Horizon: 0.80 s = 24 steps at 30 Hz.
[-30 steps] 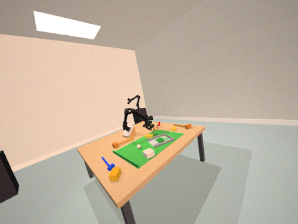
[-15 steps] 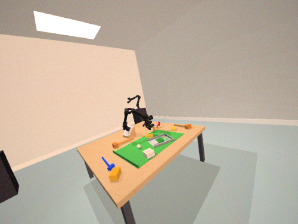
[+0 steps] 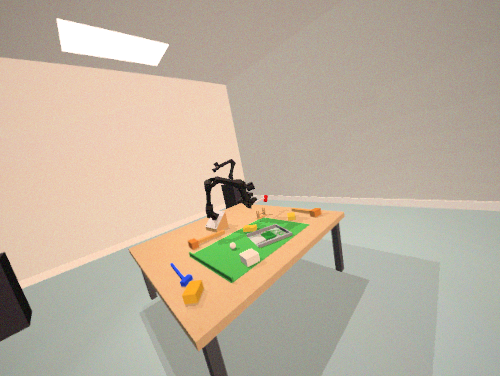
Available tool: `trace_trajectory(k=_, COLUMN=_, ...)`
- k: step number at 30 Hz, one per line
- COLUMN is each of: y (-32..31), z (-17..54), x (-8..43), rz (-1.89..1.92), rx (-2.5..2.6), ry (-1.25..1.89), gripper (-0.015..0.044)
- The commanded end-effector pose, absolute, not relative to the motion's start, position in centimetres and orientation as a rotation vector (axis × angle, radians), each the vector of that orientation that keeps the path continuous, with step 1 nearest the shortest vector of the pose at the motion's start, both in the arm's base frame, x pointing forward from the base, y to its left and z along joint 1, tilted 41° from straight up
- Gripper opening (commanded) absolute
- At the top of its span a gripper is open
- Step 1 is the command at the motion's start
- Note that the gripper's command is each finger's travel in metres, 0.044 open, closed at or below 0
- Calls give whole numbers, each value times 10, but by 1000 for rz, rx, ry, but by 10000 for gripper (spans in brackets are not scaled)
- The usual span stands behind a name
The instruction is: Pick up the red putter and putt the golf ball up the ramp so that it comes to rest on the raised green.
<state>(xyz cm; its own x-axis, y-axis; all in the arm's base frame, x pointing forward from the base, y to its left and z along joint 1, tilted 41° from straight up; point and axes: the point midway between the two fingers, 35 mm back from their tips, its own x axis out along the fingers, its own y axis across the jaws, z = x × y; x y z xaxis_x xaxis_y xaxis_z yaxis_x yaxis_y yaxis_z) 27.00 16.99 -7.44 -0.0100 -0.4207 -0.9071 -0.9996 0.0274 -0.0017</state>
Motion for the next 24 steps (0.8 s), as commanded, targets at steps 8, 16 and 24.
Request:
trace_trajectory(k=8, y=126, z=-26, x=290, rz=622, rx=-1286, ry=1601, gripper=0)
trace_trajectory(k=16, y=86, z=16, x=298, rz=337, rx=-1092, ry=1620, gripper=0)
trace_trajectory(k=24, y=43, z=56, x=296, rz=58, rx=-894, ry=1608, gripper=0)
